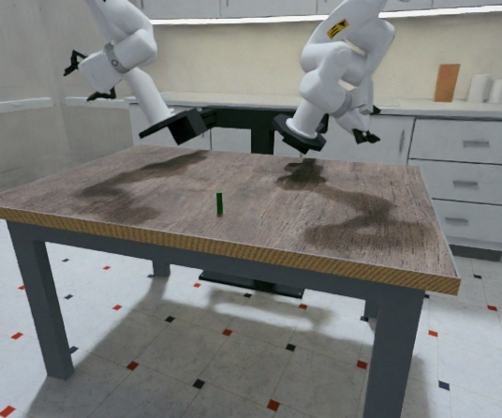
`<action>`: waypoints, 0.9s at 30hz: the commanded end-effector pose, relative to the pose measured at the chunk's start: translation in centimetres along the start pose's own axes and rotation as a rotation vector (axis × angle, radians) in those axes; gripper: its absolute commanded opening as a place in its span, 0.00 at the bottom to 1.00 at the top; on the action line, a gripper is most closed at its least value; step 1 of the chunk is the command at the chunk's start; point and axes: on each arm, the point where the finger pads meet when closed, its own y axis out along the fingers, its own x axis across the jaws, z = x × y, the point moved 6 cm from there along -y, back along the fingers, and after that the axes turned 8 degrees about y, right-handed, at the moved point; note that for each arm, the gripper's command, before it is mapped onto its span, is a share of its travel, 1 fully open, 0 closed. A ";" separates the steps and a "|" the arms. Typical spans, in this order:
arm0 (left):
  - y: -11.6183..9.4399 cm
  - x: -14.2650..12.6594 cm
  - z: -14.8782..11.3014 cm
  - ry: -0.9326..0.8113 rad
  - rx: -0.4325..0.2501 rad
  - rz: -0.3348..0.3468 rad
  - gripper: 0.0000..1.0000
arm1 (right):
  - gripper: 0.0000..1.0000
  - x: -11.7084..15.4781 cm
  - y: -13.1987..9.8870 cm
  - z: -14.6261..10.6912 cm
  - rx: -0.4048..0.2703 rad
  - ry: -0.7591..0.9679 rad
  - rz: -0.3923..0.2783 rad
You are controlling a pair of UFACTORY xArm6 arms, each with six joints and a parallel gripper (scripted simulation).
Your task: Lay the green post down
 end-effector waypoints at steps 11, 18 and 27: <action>-0.1 0.0 0.1 -0.002 0.000 -0.002 1.00 | 1.00 -1.8 9.2 0.9 0.365 0.450 -0.261; -0.1 0.0 0.1 -0.002 0.000 -0.002 1.00 | 1.00 -2.4 12.7 1.8 0.539 0.650 -0.325; -0.1 0.0 0.1 -0.002 0.000 -0.002 1.00 | 1.00 -3.6 19.0 4.5 0.868 1.018 -0.370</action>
